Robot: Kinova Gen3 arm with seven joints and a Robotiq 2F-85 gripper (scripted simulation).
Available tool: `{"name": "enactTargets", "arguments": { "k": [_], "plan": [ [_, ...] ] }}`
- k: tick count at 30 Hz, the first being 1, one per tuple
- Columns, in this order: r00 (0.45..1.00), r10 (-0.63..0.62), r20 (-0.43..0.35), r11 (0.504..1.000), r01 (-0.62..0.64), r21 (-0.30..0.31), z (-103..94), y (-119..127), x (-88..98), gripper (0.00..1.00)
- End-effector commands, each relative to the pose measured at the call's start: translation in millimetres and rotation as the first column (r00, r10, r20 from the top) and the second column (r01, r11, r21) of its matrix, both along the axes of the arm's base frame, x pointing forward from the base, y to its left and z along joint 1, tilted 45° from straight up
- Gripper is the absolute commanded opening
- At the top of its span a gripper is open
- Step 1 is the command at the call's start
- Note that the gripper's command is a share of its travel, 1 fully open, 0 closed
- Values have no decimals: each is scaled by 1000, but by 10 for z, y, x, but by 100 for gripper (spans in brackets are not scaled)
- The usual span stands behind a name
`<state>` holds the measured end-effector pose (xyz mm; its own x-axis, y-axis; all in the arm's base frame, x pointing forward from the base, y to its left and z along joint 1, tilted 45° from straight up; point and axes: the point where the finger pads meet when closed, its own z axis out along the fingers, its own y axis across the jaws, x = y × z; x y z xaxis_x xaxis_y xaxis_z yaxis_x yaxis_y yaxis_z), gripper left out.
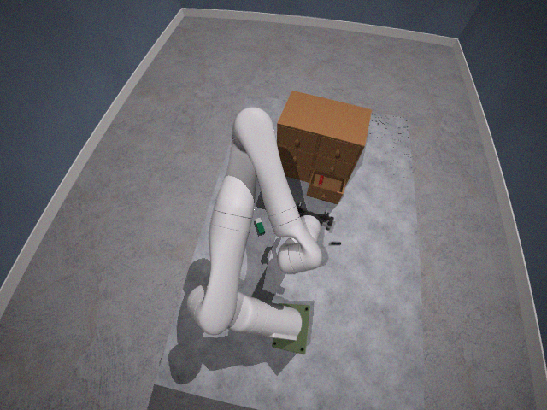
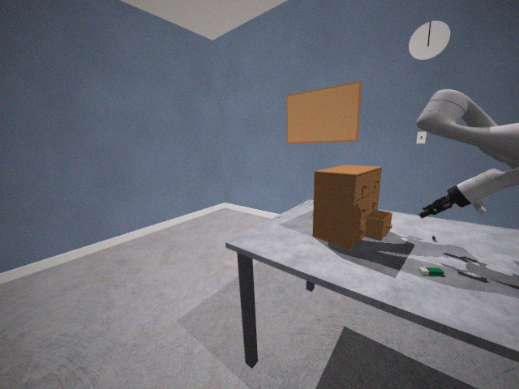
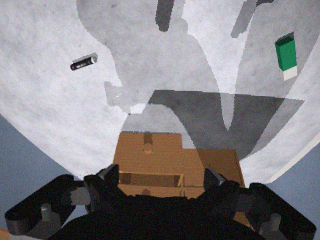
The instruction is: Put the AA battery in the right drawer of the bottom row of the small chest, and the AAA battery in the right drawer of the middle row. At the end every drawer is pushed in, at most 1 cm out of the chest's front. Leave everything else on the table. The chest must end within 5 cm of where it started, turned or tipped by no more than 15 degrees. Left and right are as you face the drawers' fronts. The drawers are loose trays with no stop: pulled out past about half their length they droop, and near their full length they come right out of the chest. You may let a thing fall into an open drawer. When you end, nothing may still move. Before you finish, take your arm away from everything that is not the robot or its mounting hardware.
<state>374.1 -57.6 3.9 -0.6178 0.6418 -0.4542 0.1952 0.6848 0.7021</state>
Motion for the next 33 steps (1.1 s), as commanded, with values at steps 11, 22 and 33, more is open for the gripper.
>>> {"name": "enactTargets", "arguments": {
  "k": [11,22,33],
  "plan": [
    [1000,24,-19,1000,-24,4,23,-20,11,100],
    [995,72,-65,997,-71,19,45,-42,10,100],
    [981,142,-130,990,-137,45,77,-74,9,100]
  ]
}}
